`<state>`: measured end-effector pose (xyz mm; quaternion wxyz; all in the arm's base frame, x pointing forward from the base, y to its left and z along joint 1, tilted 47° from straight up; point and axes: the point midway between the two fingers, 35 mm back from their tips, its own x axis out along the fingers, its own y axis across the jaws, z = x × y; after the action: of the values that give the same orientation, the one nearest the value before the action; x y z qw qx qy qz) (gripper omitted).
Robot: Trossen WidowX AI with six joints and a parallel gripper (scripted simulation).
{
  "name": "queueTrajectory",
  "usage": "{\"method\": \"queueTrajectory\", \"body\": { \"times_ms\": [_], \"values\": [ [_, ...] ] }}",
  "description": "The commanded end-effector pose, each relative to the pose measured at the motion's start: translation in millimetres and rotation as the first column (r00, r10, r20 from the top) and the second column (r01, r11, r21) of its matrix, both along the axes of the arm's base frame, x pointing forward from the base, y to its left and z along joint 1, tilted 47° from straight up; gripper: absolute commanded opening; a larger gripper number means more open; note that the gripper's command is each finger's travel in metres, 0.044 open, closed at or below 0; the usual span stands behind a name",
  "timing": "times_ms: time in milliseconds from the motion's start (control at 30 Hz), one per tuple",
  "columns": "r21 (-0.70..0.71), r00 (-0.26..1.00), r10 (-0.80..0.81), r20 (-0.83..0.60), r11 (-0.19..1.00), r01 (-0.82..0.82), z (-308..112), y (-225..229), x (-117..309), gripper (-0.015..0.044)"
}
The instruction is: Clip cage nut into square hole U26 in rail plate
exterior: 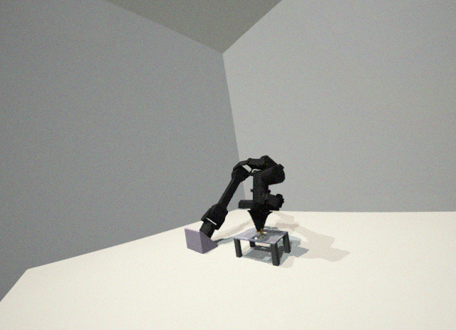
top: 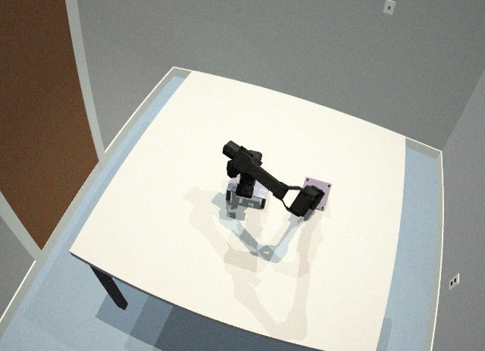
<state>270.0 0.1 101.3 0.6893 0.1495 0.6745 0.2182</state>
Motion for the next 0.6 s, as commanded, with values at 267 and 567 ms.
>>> {"method": "queueTrajectory", "body": {
  "times_ms": [267,567],
  "values": [
    [-0.015,1.000,-0.002,0.003,1.000,0.002,0.7,0.0,-0.7,0.0037],
    [-0.032,1.000,-0.003,0.005,0.999,0.003,1.1,0.8,-0.7,0.0037]
  ]
}}
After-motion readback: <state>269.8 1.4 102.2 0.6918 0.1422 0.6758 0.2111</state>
